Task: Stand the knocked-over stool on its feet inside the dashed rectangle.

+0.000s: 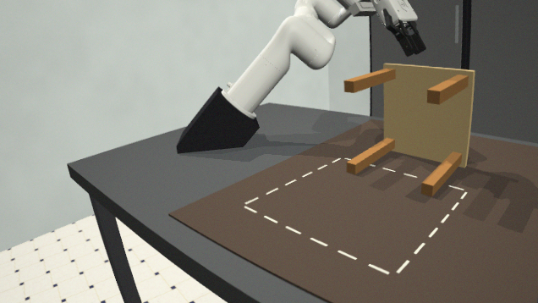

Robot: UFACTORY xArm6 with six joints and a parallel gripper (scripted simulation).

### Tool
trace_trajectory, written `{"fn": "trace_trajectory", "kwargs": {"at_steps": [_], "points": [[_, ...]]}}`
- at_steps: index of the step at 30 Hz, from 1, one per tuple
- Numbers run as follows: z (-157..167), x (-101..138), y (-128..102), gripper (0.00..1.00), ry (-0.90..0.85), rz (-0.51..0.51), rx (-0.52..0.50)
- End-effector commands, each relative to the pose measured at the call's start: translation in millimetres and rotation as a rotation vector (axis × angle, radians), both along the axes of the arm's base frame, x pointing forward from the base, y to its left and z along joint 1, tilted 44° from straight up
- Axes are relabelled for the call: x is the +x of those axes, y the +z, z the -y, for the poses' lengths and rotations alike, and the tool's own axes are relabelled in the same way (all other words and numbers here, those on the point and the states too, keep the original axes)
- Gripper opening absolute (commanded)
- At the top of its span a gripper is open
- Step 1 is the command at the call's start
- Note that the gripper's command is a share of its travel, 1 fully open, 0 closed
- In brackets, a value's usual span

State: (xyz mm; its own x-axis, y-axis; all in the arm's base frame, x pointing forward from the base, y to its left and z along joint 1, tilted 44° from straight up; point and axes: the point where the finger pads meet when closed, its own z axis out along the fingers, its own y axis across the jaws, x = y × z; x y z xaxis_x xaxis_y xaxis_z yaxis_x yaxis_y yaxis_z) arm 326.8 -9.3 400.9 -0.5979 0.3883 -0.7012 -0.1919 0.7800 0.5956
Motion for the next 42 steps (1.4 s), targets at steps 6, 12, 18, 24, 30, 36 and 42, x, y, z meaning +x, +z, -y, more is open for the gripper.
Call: {"fn": "trace_trajectory", "kwargs": {"at_steps": [6,12,18,24,30,36,42], "points": [[-0.3,0.5,-0.5,0.45,0.0,0.001,-0.001],[-0.9,1.0,-1.8,0.45,0.0,0.001,-0.001],[-1.6,1.5,-3.6,0.45,0.0,0.001,-0.001],[-2.0,1.7,-4.4,0.45,0.0,0.001,-0.001],[-2.0,1.8,-4.4,0.45,0.0,0.001,-0.001],[-2.8,3.1,-5.1,0.45,0.0,0.001,-0.001],[-6.4,8.8,-7.9,0.45,0.0,0.001,-0.001]]}}
